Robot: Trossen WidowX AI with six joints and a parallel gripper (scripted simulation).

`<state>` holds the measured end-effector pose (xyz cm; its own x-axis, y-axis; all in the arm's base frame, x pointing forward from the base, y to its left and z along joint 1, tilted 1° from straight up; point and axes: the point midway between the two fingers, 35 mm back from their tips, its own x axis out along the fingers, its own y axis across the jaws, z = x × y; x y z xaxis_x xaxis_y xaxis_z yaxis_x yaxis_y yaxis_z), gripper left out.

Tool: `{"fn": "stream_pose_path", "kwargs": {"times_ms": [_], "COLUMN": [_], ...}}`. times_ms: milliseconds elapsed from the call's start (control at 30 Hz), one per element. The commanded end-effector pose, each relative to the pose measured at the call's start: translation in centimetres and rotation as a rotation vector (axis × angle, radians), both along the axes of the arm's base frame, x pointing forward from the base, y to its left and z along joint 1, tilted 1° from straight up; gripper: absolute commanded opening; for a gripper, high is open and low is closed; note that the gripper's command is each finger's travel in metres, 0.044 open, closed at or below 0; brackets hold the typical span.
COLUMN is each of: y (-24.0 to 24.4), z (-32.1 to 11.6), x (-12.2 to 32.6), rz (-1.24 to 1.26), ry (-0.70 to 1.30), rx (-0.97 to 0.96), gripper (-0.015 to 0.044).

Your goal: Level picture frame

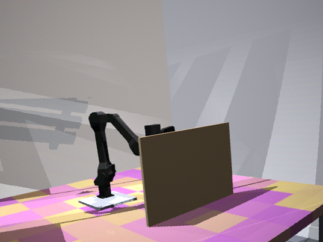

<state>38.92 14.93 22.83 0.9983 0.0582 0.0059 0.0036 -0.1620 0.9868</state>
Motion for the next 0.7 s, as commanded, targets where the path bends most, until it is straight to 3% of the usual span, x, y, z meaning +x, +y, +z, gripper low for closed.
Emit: {"fn": "stream_pose_path", "kwargs": {"times_ms": [0,667], "y": [0.01,-0.02], "z": [0.42,0.19], "x": [0.07,0.08], "rz": [-0.004,-0.004], "ry": [-0.010,-0.010], "rx": [0.002,0.002], "gripper": [0.0000,0.0000]}}
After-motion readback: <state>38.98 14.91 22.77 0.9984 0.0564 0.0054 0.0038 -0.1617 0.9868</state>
